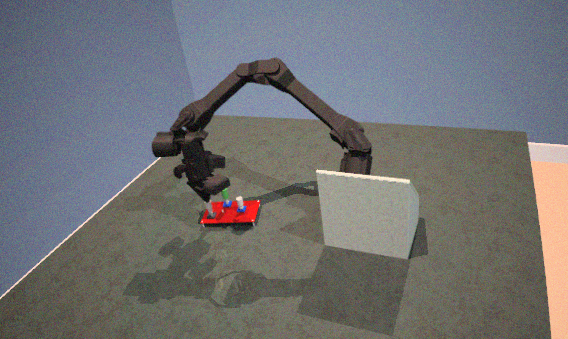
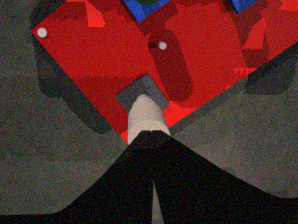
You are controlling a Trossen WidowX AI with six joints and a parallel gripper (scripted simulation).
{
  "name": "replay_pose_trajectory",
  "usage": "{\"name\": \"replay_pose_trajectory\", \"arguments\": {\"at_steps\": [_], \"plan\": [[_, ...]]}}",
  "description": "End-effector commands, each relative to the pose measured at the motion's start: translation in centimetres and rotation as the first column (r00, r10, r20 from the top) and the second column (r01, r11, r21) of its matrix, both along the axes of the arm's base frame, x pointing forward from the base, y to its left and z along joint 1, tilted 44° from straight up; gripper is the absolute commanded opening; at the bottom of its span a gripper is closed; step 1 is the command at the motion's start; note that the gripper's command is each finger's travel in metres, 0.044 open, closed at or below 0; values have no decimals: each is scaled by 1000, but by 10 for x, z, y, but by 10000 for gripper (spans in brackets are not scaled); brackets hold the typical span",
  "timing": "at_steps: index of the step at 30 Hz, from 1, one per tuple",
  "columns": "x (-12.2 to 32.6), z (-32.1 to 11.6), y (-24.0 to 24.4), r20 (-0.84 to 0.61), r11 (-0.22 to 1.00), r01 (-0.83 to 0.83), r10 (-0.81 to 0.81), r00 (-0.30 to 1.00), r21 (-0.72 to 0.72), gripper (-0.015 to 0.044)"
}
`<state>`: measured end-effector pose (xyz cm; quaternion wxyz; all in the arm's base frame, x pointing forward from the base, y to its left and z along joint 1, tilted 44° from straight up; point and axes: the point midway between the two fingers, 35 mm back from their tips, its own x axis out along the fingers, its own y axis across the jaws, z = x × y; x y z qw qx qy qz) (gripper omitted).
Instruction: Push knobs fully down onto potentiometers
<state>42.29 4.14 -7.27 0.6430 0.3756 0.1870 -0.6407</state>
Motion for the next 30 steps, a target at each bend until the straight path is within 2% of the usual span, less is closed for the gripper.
{"name": "replay_pose_trajectory", "arguments": {"at_steps": [1, 30], "plan": [[2, -2, -4, 6, 1000, 5, -5, 1000, -2, 0], [2, -5, -7, 6, 1000, 5, -5, 1000, -2, 0]]}}
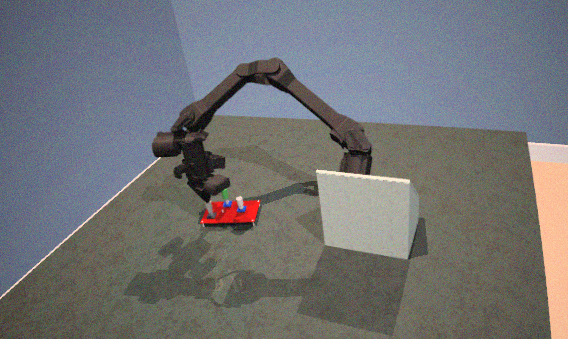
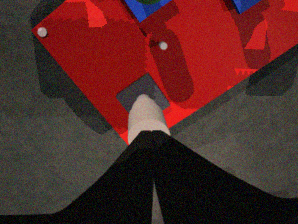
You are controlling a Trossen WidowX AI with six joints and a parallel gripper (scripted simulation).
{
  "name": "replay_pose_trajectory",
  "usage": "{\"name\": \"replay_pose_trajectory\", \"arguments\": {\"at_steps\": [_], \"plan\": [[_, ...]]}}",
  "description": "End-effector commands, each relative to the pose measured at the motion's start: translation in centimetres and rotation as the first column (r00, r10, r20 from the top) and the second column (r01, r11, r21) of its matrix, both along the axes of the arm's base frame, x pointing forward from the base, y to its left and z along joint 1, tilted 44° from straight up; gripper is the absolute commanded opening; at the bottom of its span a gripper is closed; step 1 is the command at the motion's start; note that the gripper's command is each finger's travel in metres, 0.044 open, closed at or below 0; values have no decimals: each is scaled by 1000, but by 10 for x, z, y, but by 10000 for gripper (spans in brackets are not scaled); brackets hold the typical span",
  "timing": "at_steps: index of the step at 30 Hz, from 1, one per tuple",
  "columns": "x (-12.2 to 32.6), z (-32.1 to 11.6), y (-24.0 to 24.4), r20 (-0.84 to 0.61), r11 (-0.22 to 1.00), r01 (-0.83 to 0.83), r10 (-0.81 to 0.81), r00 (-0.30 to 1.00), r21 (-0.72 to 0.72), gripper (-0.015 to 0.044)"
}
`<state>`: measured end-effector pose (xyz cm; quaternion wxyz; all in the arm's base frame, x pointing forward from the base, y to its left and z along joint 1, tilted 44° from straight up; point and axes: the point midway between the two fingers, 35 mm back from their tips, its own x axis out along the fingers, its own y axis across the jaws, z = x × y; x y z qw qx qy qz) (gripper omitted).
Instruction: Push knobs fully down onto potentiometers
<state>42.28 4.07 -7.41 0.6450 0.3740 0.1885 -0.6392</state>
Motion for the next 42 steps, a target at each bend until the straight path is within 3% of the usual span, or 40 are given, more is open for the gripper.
{"name": "replay_pose_trajectory", "arguments": {"at_steps": [1, 42], "plan": [[2, -3, -6, 8, 1000, 11, -11, 1000, -1, 0], [3, -8, -11, 8, 1000, 11, -11, 1000, -1, 0]]}}
